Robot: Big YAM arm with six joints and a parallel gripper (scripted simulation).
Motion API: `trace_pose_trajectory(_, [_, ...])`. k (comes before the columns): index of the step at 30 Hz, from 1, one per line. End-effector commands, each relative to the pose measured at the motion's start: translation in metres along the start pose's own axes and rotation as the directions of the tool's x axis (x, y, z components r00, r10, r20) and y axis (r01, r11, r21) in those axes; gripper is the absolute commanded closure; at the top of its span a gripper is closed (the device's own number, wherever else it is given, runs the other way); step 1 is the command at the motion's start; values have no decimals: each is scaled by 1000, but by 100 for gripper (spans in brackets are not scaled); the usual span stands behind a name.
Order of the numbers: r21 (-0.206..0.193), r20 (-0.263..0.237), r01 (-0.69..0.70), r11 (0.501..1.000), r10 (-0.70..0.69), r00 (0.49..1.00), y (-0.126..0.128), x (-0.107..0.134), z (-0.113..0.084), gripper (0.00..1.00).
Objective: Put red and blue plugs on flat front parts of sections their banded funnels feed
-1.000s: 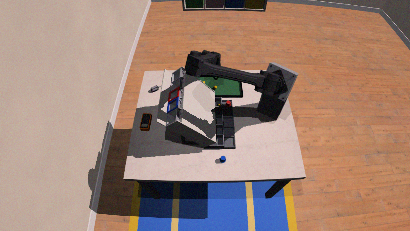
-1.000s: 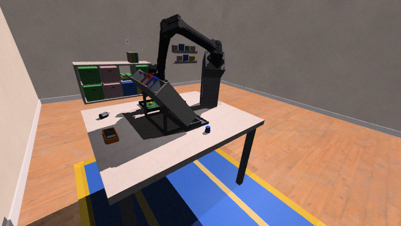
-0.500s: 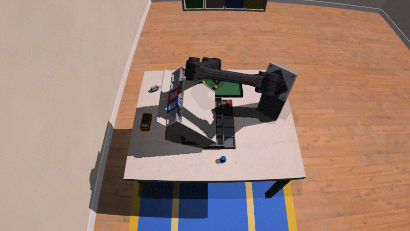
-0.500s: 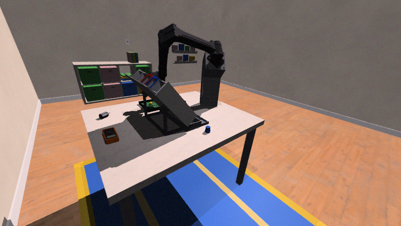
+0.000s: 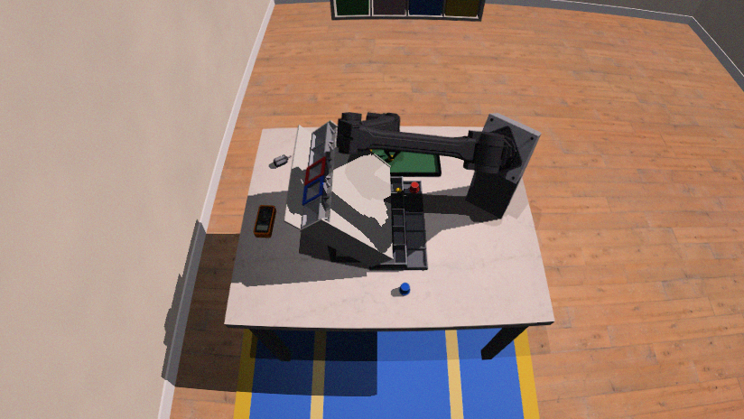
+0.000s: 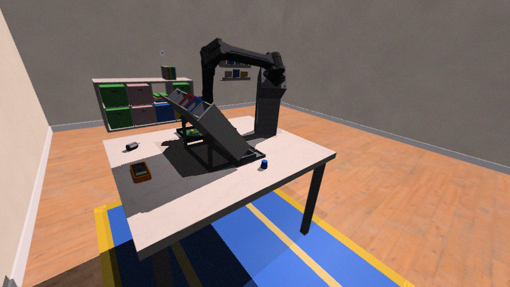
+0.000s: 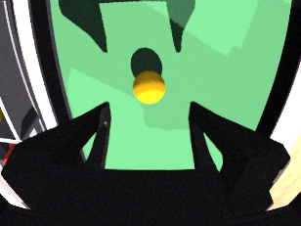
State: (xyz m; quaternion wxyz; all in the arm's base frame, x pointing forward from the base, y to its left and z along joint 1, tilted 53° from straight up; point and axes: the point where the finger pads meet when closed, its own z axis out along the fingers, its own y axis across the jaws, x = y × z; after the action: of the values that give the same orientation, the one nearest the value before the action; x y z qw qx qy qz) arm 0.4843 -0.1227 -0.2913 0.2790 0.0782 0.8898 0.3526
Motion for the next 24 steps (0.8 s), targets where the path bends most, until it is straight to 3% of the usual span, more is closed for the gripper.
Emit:
trace_pose_trajectory(1, [10, 21, -5, 1000, 5, 1000, -3, -8, -5, 44])
trace_pose_trajectory(24, [10, 20, 0, 1000, 0, 1000, -3, -8, -5, 44])
